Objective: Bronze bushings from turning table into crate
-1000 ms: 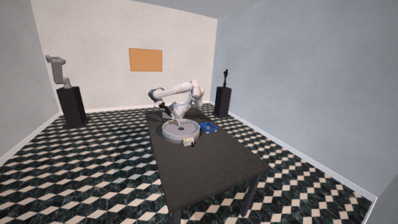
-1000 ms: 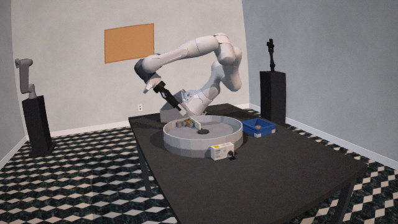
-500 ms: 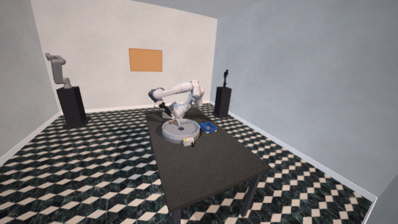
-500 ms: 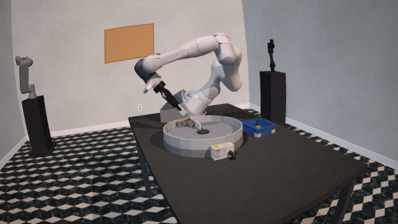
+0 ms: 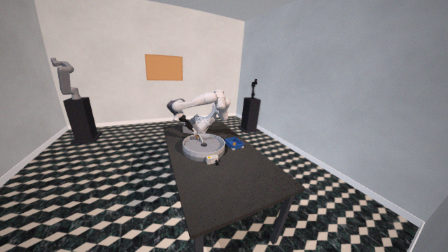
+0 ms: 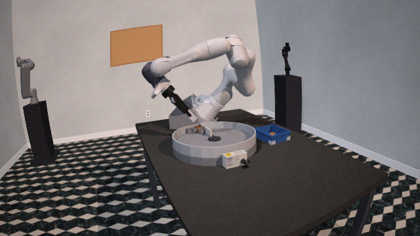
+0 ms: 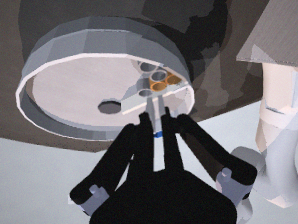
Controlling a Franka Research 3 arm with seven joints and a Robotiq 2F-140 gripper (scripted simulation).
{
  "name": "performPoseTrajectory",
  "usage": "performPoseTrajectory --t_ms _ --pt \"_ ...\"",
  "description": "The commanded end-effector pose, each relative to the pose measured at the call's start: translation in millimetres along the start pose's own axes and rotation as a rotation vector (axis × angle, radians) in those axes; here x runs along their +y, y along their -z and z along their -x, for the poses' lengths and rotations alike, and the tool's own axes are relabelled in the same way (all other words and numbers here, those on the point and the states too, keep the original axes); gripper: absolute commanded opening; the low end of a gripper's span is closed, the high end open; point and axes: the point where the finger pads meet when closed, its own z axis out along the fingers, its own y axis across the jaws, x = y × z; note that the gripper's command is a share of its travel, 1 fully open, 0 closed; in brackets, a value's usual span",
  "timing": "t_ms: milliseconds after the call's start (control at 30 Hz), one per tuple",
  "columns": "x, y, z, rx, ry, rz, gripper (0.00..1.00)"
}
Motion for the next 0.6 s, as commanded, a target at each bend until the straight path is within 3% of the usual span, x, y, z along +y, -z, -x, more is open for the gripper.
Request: performPoseTrajectory --t_ms 0,433,567 --pt "0.5 -1.0 0.8 -0.001 0.006 0.003 0.06" --pt "0.5 -4.5 -2.1 -0.001 0.006 0.003 0.06" --pt "0.2 -16.0 -11.9 -0.001 0.006 0.003 0.06"
